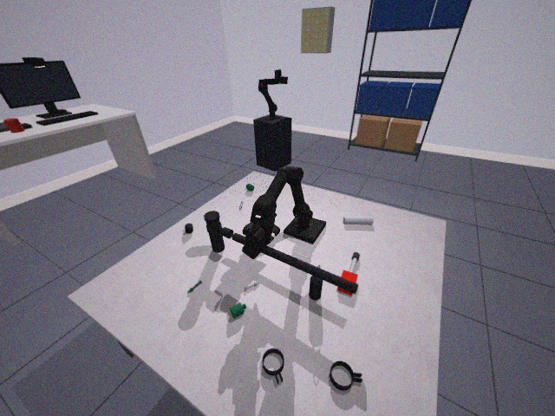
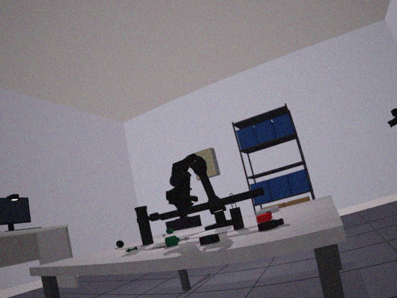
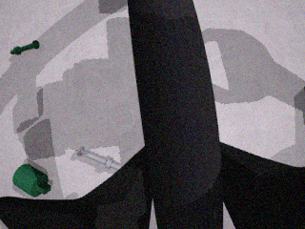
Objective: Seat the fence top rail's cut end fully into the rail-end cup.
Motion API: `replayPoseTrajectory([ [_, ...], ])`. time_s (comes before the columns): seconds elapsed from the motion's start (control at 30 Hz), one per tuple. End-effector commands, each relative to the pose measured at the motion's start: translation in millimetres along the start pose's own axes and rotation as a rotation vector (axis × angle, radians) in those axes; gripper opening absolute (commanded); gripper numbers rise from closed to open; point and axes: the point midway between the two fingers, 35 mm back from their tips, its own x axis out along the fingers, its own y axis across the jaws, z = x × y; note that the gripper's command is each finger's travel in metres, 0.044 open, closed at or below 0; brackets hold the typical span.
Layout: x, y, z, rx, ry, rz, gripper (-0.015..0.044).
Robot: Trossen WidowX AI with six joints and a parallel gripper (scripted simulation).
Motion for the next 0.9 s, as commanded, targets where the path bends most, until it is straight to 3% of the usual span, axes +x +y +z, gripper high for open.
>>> replayPoseTrajectory([
  [0.0,-5,2,3,0.000,-0.002,0.005,0.0000],
  [0.87,-2,3,23,-0.008,0.002,-0.008,0.0000],
])
